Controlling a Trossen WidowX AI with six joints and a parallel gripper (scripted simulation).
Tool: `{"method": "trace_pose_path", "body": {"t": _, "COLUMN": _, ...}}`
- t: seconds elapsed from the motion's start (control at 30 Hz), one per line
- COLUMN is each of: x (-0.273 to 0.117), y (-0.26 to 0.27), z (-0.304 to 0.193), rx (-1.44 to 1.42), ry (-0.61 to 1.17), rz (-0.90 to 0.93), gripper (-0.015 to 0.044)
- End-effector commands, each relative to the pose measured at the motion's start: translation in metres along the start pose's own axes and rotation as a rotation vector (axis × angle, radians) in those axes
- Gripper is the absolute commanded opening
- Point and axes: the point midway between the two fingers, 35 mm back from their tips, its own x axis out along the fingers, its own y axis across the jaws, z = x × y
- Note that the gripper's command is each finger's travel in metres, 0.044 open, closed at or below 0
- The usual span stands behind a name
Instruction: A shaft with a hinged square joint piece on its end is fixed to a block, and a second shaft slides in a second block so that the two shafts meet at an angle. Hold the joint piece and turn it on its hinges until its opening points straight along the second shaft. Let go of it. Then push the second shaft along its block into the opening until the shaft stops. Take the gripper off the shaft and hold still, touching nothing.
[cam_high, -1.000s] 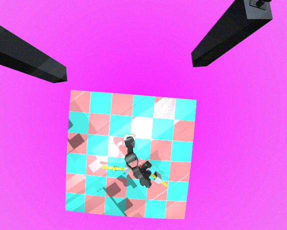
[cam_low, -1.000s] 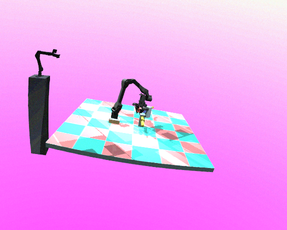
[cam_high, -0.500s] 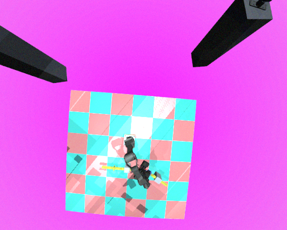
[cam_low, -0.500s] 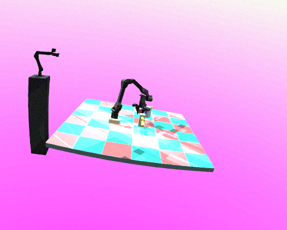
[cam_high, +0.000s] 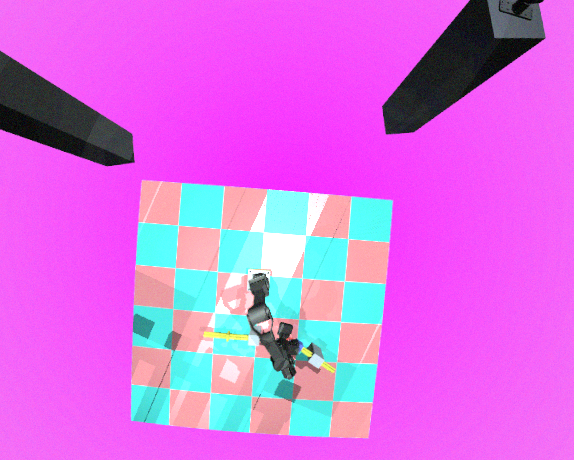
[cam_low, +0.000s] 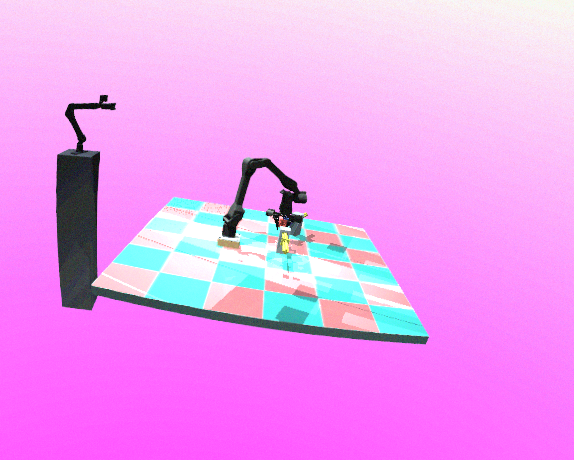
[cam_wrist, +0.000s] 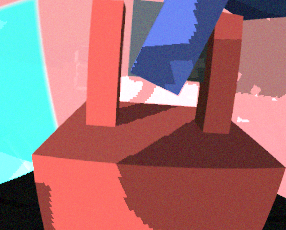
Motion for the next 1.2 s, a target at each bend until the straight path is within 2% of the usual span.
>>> {"method": "trace_pose_path", "body": {"t": 0.0, "x": 0.0012, "y": -0.0032, "z": 0.0003, "rx": -0.067, "ry": -0.026, "rz": 0.001, "gripper": 0.0}}
{"method": "trace_pose_path", "body": {"t": 0.23, "x": 0.0029, "y": -0.0084, "z": 0.0009, "rx": -0.177, "ry": -0.063, "rz": 0.002, "gripper": 0.0}}
{"method": "trace_pose_path", "body": {"t": 0.87, "x": 0.0026, "y": -0.0081, "z": 0.001, "rx": -0.182, "ry": -0.061, "rz": 0.002, "gripper": 0.0}}
{"method": "trace_pose_path", "body": {"t": 1.03, "x": 0.0026, "y": -0.0081, "z": 0.001, "rx": -0.182, "ry": -0.061, "rz": 0.002, "gripper": 0.0131}}
{"method": "trace_pose_path", "body": {"t": 1.13, "x": 0.0026, "y": -0.0081, "z": 0.001, "rx": -0.182, "ry": -0.061, "rz": 0.002, "gripper": 0.0147}}
{"method": "trace_pose_path", "body": {"t": 1.17, "x": 0.0026, "y": -0.0081, "z": 0.001, "rx": -0.182, "ry": -0.061, "rz": 0.002, "gripper": 0.0173}}
